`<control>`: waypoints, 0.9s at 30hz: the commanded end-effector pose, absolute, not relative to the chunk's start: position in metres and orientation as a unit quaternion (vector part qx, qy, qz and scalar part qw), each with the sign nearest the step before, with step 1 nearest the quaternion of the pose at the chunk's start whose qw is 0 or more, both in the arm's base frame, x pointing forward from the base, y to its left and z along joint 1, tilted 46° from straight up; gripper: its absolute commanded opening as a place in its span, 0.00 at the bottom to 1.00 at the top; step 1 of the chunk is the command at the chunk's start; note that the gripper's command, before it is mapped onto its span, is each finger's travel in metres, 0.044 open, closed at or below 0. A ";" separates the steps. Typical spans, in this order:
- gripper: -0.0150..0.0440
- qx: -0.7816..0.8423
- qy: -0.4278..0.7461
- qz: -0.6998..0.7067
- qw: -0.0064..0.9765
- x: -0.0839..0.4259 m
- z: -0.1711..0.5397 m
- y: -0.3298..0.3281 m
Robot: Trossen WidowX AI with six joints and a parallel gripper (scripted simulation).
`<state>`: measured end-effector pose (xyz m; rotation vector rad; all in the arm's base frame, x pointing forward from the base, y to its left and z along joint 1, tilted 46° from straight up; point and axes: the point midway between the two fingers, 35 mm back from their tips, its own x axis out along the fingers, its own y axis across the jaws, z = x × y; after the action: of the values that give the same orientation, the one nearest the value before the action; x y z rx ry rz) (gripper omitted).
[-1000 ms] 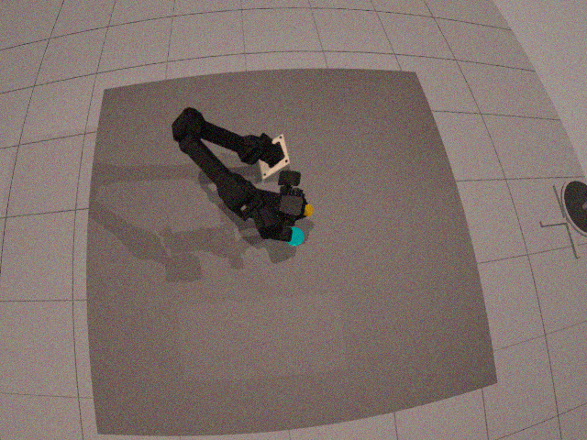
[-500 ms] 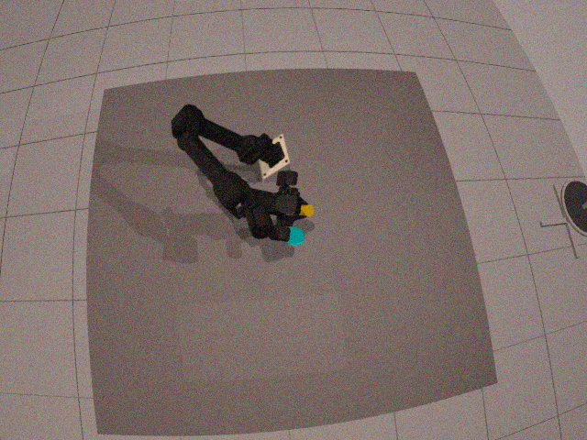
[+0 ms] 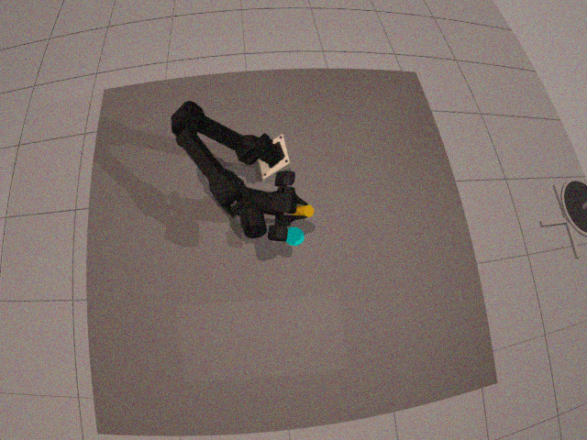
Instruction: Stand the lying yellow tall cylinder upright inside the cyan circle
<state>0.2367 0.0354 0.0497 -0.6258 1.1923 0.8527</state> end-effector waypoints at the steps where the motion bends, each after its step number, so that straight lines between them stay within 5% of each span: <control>1: 0.43 -0.282 0.520 0.388 0.707 0.235 0.051 0.036; 27: 0.43 -0.289 0.433 0.409 0.750 0.238 0.059 0.034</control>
<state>0.2391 0.0337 0.0579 -0.6265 0.9771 0.8883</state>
